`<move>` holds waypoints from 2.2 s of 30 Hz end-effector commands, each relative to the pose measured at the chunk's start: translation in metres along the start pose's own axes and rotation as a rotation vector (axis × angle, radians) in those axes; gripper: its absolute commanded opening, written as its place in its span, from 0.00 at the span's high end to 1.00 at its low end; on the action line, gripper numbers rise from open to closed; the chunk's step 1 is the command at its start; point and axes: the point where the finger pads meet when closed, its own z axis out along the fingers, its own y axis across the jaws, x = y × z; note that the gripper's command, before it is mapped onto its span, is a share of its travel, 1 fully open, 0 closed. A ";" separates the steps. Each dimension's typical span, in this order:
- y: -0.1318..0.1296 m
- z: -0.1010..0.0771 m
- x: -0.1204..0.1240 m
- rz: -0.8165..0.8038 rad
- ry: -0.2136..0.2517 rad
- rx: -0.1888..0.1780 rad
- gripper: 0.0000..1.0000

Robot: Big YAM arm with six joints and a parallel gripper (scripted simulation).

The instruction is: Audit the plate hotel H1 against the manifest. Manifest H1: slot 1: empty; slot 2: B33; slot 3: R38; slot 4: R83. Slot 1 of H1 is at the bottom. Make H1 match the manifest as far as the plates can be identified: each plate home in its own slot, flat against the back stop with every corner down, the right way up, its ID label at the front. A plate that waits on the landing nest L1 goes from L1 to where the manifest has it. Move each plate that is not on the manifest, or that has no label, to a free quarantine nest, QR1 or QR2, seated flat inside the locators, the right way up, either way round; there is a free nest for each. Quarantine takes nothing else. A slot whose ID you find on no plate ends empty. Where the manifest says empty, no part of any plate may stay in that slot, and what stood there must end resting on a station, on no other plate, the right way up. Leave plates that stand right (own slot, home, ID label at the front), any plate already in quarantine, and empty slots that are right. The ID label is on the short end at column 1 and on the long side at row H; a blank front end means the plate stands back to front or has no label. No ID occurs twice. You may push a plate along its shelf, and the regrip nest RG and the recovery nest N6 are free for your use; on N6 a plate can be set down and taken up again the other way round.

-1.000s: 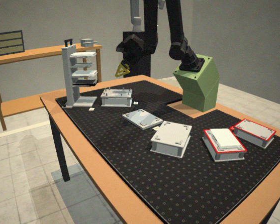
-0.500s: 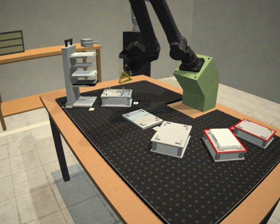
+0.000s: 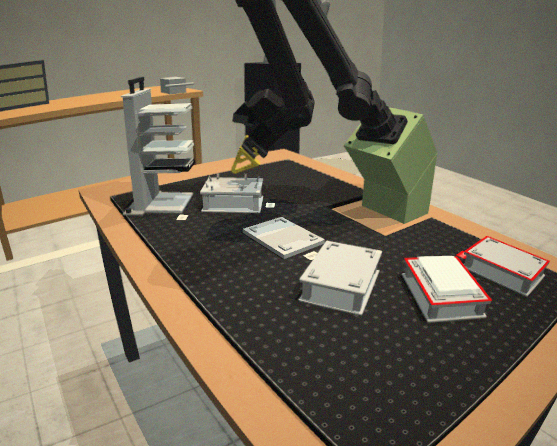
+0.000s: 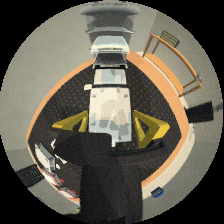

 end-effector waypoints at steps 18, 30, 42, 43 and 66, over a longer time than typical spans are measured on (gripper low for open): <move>0.007 0.020 -0.028 -0.003 -0.021 -0.016 0.00; 0.007 0.030 -0.039 -0.004 -0.024 -0.016 0.00; 0.008 0.039 -0.050 -0.005 -0.026 -0.018 0.00; 0.008 0.040 -0.051 -0.005 -0.026 -0.018 0.00; 0.009 0.060 -0.074 -0.007 -0.031 -0.019 0.00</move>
